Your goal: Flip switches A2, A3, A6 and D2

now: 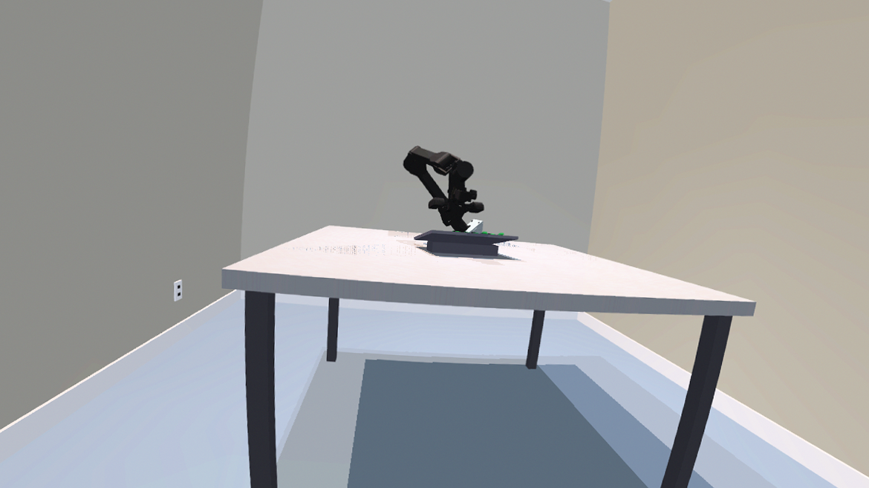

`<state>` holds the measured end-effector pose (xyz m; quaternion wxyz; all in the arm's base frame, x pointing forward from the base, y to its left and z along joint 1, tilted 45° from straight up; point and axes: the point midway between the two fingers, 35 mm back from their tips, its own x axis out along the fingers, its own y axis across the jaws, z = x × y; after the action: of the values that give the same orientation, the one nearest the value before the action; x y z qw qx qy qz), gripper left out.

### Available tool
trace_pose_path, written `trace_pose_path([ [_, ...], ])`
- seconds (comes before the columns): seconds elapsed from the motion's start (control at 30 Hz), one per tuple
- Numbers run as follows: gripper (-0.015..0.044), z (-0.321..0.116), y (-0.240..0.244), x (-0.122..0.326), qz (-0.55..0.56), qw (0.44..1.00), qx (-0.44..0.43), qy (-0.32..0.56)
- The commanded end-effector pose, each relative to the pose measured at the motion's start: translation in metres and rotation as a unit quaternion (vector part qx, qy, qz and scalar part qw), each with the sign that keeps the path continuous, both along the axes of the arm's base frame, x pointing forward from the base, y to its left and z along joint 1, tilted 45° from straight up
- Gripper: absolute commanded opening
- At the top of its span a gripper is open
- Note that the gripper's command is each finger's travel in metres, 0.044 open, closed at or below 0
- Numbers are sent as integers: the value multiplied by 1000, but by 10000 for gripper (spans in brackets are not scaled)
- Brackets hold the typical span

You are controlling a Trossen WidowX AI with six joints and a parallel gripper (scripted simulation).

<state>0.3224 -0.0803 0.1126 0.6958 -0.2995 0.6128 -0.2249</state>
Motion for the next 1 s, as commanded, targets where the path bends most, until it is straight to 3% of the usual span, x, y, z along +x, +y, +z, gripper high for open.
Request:
trace_pose_path([
  [0.0,0,-1,0,0,2,1000,1,1],
  [0.97,0,-4,-3,1,2,1000,1,1],
])
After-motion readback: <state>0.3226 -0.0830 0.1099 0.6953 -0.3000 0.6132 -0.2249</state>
